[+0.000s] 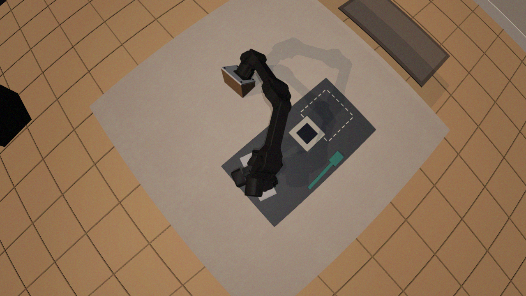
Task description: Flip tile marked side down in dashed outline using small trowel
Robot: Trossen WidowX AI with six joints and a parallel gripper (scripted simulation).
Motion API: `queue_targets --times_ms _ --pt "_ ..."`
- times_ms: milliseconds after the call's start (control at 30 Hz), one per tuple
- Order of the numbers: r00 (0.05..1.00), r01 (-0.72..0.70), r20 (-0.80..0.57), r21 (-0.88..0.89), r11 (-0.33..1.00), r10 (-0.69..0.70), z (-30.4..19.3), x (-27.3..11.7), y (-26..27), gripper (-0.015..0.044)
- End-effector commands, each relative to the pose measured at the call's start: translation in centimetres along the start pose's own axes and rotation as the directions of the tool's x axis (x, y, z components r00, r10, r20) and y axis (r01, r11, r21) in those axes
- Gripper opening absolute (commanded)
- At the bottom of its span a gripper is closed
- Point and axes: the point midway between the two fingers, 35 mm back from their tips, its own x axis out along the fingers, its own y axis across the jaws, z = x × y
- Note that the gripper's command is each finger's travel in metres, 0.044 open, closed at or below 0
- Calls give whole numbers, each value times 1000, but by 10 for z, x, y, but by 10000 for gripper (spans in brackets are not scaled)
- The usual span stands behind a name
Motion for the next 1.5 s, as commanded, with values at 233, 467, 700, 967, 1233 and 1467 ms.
queue_targets --times_ms 233,467,700,967,1233,1467 --pt "1000 7 -4 -16 1000 -7 -1 1 -2 130" --pt "1000 6 -4 -219 976 -7 -1 1 -2 130" --pt "1000 4 -4 -418 909 -7 -1 1 -2 130" --pt "1000 3 -4 -622 783 -7 -1 1 -2 130" --pt "1000 1 -4 -790 613 -7 -1 1 -2 130" --pt "1000 -1 -4 -900 435 -7 -1 2 -2 130"
